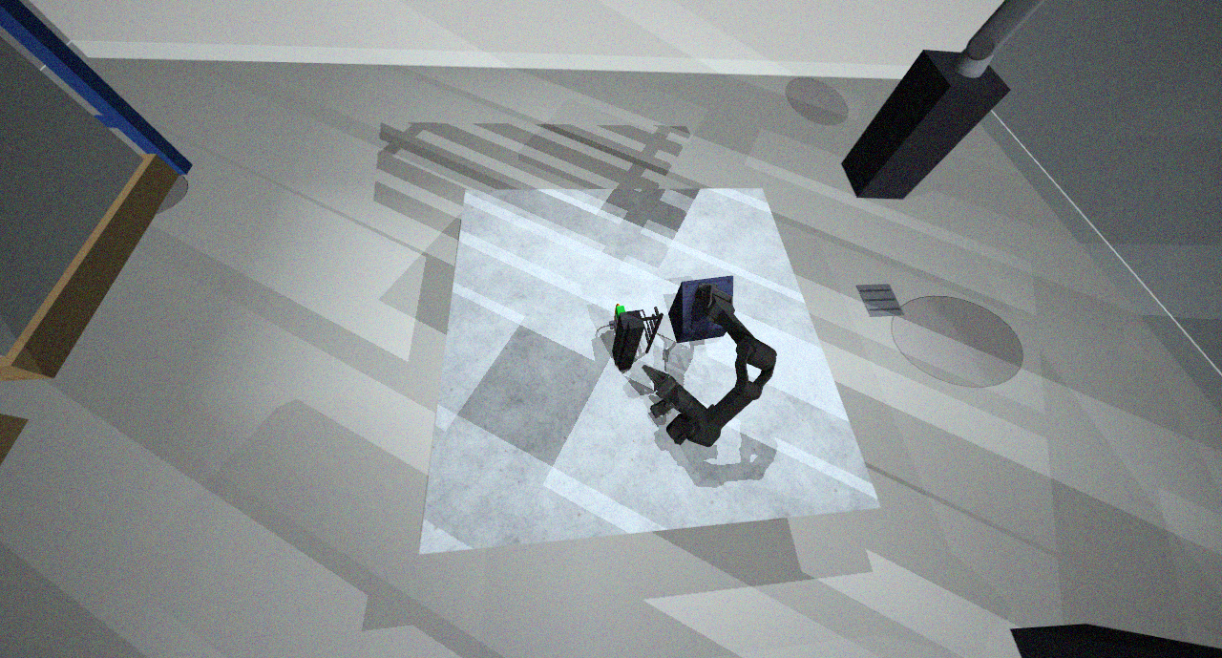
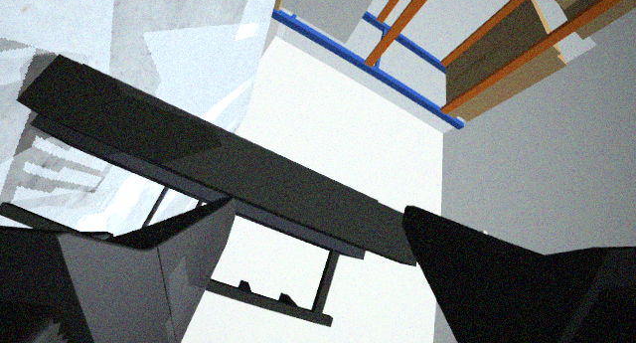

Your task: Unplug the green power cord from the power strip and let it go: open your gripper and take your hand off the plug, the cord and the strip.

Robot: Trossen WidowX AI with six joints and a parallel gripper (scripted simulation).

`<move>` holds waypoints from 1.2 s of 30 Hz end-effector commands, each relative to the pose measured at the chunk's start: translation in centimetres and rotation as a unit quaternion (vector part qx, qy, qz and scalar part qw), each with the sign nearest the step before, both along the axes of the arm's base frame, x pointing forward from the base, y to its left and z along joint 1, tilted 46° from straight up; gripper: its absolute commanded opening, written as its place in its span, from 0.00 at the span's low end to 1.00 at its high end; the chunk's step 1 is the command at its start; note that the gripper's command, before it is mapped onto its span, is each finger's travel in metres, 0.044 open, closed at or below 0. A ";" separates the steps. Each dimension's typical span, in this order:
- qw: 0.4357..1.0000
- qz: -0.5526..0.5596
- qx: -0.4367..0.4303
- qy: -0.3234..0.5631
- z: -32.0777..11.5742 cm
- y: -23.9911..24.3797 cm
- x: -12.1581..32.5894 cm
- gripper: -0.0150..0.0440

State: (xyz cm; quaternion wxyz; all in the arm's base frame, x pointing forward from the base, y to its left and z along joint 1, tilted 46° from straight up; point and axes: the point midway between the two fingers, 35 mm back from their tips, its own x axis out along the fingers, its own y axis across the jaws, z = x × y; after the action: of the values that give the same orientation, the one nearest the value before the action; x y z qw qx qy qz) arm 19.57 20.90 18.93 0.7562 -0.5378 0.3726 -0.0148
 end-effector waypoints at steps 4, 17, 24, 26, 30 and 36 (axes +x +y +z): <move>1.000 -0.018 0.020 0.009 -0.5 -0.2 0.8 0.75; 0.956 -0.152 0.247 0.036 -3.0 -2.8 11.8 0.53; 0.898 -0.235 0.366 0.067 -6.7 -7.4 17.4 0.53; 0.873 -0.270 0.397 0.086 -8.4 -9.3 18.2 0.53; 0.822 -0.327 0.453 0.113 -11.2 -12.6 19.1 0.53; 0.652 -0.503 0.528 0.207 -16.3 -16.3 15.7 0.53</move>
State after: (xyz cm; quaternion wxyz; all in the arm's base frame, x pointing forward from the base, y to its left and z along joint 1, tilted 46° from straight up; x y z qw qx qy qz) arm 37.53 6.62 5.66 0.7741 0.1102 0.6215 -0.0489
